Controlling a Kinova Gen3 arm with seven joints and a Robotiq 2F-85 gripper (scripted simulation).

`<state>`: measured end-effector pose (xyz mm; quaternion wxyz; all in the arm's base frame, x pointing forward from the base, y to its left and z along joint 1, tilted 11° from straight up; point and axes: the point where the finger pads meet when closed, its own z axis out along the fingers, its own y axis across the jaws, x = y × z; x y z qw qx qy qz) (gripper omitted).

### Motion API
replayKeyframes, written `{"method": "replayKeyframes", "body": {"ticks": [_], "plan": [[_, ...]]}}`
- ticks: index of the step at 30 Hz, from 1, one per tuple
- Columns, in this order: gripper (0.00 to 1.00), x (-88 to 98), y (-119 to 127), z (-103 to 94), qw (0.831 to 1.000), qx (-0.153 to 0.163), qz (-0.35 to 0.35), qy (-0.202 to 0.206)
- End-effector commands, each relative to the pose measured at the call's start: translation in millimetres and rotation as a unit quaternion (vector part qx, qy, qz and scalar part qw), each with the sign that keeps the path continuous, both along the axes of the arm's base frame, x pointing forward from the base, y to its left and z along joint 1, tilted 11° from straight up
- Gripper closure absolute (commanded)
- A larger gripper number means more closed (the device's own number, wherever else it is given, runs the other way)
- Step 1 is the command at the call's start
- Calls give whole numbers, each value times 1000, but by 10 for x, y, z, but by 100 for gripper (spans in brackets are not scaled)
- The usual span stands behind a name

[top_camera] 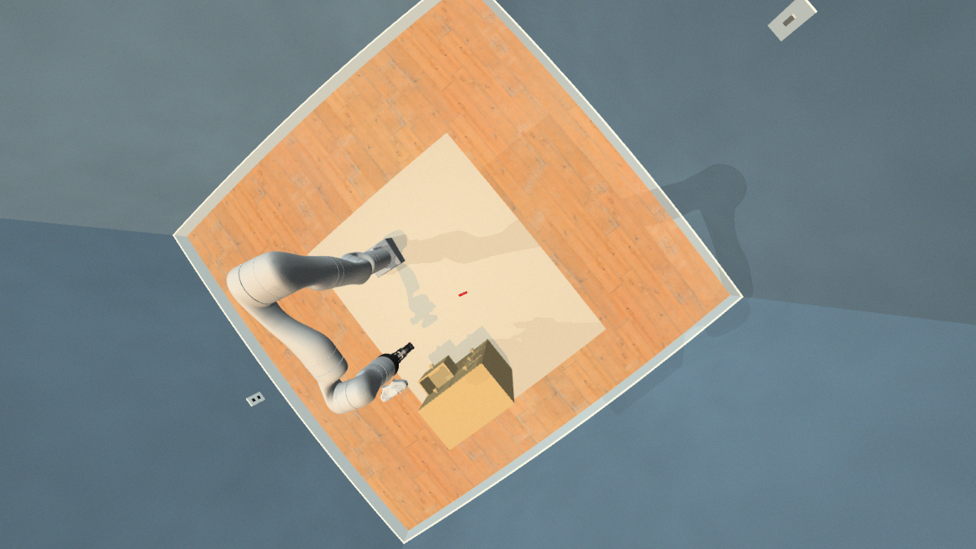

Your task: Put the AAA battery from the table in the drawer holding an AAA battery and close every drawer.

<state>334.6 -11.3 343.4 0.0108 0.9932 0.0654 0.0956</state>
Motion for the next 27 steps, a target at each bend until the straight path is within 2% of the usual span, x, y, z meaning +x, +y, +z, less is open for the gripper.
{"method": "replayKeyframes", "body": {"ticks": [1,6,11,27], "plan": [[0,-107,-85,-172,1000,0,1,-3],[0,-279,-259,-490,1000,1,2,-1],[0,-383,-357,-674,1000,2,-4,-1],[0,-391,-357,-711,1000,6,-4,-3]]}}
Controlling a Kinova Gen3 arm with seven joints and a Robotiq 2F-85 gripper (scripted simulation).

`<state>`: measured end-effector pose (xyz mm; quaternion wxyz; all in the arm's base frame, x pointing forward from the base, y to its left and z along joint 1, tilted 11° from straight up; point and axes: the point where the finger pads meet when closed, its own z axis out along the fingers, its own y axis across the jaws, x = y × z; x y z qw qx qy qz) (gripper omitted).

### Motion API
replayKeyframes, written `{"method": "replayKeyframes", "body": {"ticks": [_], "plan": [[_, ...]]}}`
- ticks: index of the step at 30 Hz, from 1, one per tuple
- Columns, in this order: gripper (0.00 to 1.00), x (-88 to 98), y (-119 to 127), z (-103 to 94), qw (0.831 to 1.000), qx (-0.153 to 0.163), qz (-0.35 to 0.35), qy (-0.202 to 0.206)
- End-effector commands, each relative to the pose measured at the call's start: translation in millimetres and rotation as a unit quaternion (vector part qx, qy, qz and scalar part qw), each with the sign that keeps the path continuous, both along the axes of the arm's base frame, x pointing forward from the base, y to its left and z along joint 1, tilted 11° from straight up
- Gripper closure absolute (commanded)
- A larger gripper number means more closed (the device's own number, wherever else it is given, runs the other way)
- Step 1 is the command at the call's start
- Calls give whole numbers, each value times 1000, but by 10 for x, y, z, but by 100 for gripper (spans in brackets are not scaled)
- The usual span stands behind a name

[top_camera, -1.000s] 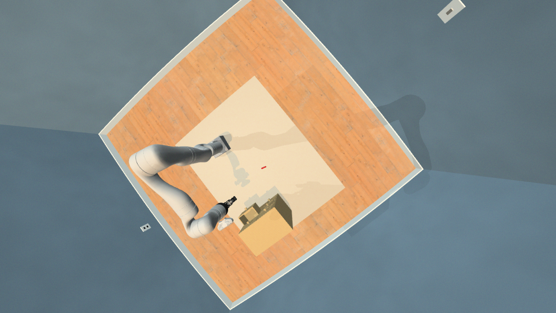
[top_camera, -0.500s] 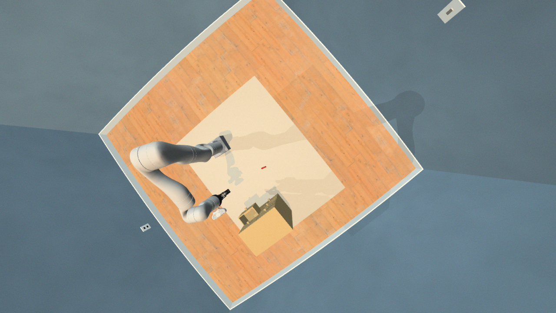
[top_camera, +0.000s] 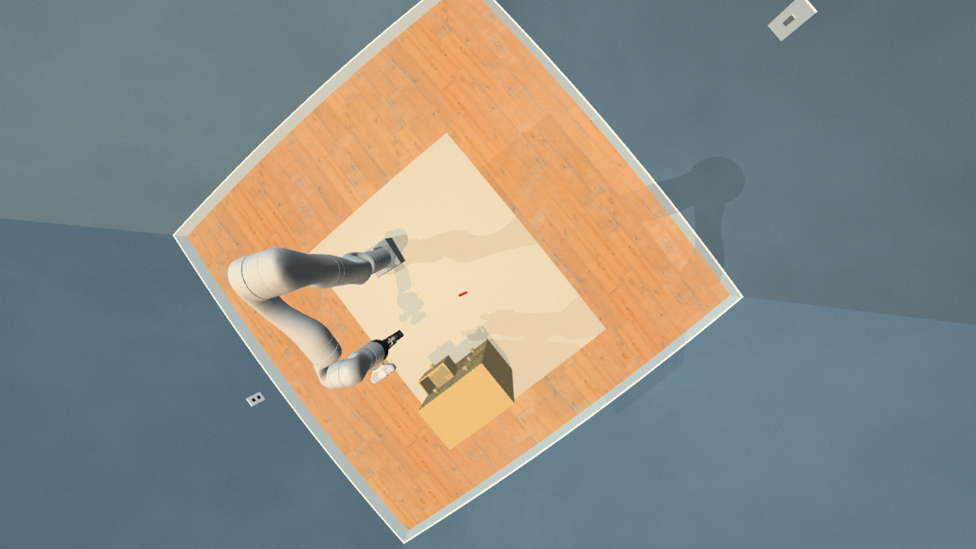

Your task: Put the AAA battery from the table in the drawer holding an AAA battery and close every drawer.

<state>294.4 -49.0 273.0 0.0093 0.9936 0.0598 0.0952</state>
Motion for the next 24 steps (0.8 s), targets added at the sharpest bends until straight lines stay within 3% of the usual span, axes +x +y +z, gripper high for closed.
{"method": "replayKeyframes", "body": {"ticks": [1,10,24], "plan": [[0,13,27,-10,1000,5,3,-3],[0,39,148,-41,999,24,18,-9],[0,158,519,-103,994,87,60,-38]]}}
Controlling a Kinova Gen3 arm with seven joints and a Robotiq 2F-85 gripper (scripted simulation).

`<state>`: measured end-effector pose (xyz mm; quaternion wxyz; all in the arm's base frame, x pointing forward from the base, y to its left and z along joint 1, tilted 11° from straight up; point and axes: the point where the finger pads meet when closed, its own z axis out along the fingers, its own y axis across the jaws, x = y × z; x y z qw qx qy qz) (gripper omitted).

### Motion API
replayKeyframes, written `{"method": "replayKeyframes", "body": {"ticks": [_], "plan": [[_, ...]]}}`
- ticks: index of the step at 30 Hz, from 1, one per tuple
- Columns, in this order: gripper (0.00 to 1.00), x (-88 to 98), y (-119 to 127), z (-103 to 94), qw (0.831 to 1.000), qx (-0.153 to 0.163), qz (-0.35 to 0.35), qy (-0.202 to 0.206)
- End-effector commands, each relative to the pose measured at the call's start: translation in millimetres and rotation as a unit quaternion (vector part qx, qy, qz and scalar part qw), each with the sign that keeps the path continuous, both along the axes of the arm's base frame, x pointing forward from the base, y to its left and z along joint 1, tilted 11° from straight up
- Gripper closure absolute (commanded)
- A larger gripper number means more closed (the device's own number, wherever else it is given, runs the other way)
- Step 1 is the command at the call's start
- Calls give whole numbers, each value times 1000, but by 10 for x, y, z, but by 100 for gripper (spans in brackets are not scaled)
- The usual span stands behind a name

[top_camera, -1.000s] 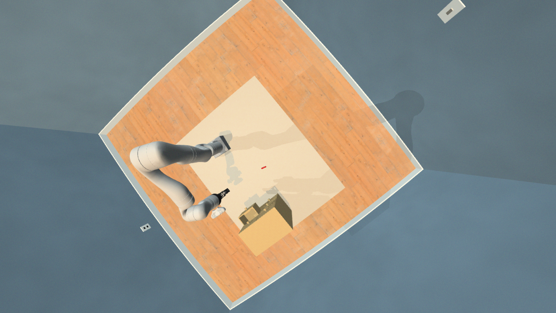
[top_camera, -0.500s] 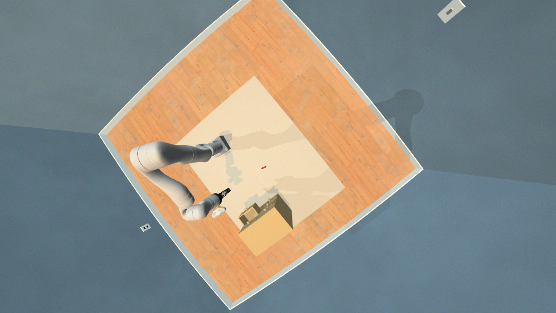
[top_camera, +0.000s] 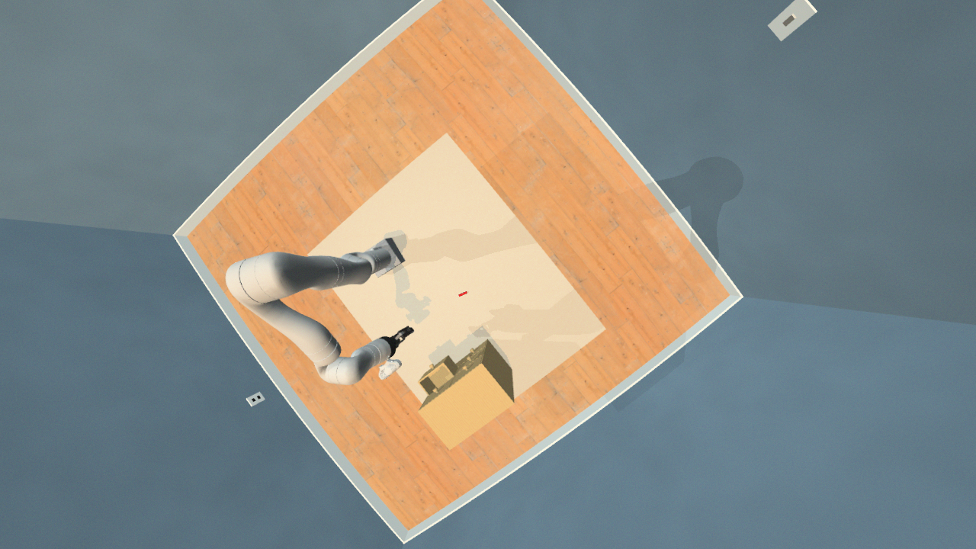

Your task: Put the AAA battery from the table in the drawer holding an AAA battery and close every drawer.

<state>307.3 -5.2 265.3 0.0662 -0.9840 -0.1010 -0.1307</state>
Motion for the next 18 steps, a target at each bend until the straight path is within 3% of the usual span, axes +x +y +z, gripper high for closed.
{"method": "replayKeyframes", "body": {"ticks": [1,12,18], "plan": [[0,44,121,-29,1000,20,15,-11],[0,278,561,-17,991,98,56,-73],[0,393,690,9,985,122,65,-104]]}}
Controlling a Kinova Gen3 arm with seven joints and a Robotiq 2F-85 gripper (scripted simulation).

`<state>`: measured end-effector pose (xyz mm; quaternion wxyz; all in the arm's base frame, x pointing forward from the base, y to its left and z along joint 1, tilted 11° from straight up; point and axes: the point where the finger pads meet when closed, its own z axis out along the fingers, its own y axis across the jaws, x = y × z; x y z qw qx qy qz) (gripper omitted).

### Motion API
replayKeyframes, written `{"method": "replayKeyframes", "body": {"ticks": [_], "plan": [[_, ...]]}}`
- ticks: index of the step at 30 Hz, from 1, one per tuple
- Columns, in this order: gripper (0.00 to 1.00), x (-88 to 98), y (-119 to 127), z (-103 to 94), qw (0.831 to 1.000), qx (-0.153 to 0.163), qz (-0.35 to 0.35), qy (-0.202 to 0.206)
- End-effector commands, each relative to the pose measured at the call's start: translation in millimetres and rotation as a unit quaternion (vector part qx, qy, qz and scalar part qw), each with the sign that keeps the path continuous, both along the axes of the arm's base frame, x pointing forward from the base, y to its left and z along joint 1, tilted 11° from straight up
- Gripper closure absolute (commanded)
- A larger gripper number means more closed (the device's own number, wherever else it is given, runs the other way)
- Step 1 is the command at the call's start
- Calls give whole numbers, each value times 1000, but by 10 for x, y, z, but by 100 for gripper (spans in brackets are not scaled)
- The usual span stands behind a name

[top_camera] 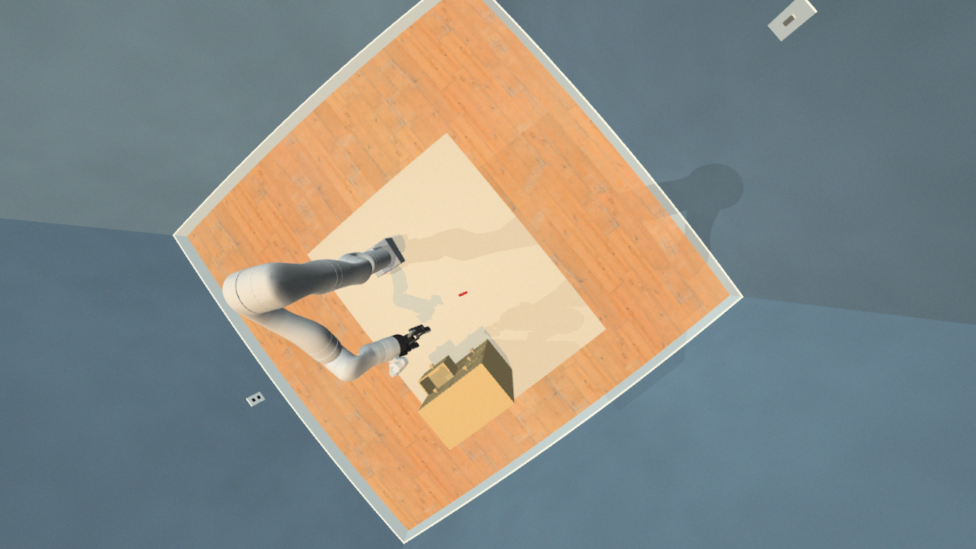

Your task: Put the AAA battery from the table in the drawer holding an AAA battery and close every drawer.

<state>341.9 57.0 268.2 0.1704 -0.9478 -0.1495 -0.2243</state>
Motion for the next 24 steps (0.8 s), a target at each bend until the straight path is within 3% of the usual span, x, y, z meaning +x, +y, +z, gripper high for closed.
{"method": "replayKeyframes", "body": {"ticks": [1,11,24], "plan": [[0,78,95,-13,1000,20,8,-22],[0,403,208,37,993,57,0,-102],[0,680,10,-47,984,44,-41,-167]]}}
